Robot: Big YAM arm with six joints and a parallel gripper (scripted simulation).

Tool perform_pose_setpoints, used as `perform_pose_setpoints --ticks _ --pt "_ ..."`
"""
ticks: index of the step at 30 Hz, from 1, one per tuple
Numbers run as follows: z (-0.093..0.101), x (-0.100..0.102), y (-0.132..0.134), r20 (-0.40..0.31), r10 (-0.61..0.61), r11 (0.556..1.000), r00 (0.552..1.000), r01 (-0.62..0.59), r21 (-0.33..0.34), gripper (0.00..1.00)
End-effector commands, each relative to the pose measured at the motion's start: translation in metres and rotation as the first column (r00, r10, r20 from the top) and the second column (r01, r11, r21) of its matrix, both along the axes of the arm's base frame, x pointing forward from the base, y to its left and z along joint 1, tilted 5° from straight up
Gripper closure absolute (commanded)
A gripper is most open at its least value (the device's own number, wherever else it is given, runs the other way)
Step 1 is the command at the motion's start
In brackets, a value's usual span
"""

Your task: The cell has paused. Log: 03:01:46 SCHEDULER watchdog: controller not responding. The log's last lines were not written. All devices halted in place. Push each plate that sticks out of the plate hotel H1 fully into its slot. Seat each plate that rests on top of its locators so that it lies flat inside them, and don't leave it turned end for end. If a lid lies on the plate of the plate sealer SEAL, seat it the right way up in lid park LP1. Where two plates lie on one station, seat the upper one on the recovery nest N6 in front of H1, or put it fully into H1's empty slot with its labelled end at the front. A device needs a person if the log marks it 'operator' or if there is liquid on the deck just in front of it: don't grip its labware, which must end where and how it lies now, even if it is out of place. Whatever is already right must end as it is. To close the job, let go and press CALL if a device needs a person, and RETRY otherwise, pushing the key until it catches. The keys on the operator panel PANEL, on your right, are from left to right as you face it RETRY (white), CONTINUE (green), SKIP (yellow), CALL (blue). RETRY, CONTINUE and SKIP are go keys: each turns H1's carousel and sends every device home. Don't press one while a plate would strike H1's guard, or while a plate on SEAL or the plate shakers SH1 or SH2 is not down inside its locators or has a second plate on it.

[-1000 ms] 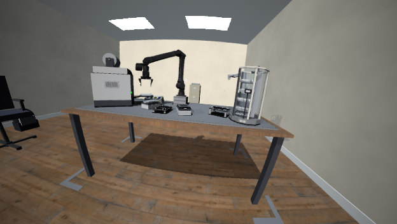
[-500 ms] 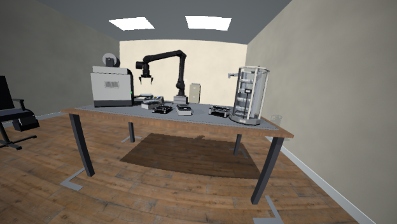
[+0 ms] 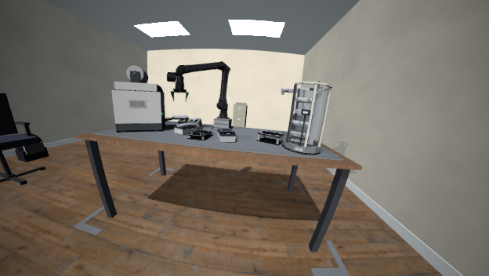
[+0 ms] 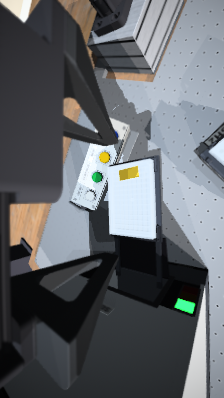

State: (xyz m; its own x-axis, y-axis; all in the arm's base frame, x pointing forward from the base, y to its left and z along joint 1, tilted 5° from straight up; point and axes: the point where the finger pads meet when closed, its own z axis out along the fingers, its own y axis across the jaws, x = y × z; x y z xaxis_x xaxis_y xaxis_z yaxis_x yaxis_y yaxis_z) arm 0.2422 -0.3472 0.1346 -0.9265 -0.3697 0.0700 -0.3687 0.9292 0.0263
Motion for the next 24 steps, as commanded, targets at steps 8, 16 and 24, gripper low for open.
perform_pose_setpoints --ticks 8,16,24 --pt "-0.003 0.024 0.025 -0.013 -0.263 0.965 0.965 0.263 -0.009 0.0" --pt "-0.008 0.044 0.042 -0.017 -0.507 0.861 0.861 0.507 -0.029 0.0" --pt "0.002 0.071 0.049 0.026 -0.692 0.72 0.721 0.692 -0.053 0.0"
